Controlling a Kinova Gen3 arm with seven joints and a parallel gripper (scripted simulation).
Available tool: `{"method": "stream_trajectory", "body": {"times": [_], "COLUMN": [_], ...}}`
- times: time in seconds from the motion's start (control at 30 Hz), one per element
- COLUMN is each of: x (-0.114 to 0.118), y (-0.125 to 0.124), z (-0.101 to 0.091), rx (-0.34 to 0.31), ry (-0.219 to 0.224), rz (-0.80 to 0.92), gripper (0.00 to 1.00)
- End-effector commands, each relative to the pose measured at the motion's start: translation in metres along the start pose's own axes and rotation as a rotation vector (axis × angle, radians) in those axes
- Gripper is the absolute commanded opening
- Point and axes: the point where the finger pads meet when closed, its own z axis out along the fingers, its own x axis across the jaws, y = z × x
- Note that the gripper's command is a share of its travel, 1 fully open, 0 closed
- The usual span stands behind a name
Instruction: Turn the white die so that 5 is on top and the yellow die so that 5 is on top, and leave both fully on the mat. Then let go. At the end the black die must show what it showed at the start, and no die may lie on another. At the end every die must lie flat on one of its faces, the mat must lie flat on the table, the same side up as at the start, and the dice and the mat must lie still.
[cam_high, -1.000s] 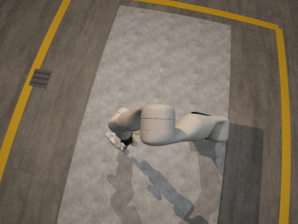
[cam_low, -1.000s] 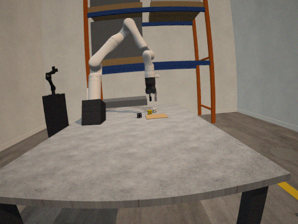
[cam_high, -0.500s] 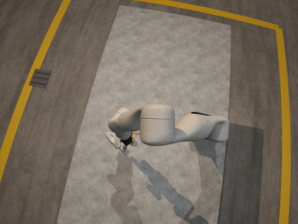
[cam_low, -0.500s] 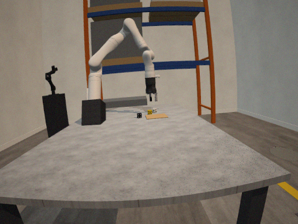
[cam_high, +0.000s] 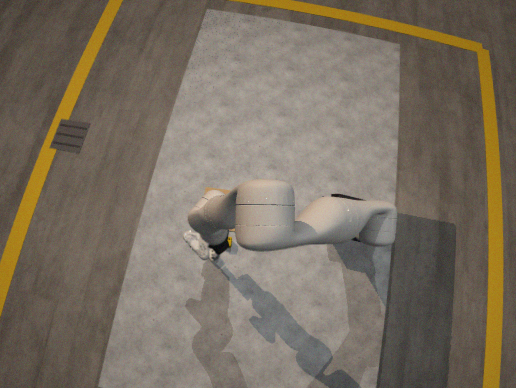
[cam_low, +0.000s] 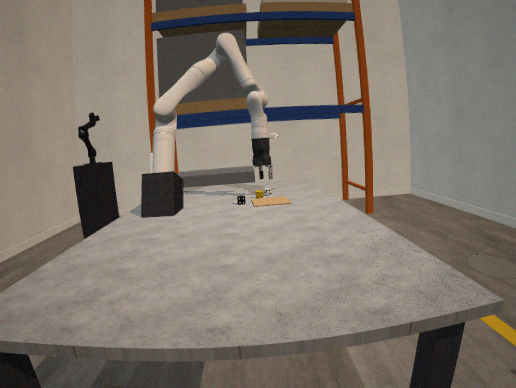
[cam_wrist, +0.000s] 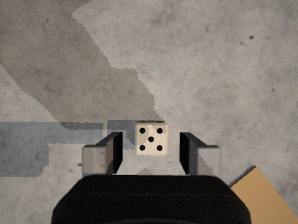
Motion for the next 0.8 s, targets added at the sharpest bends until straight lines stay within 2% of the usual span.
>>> {"method": "stream_trajectory", "body": {"times": [0.0,0.47,0.77], "x": [0.000,0.000,0.000], "y": [0.001,0.001,0.001], "z": [0.005,0.025,0.031], "rx": [0.000,0.000,0.000], "ry": [0.000,0.000,0.000], "rz": [0.001,0.001,0.001], "gripper": [0.87,0.87,0.87]}}
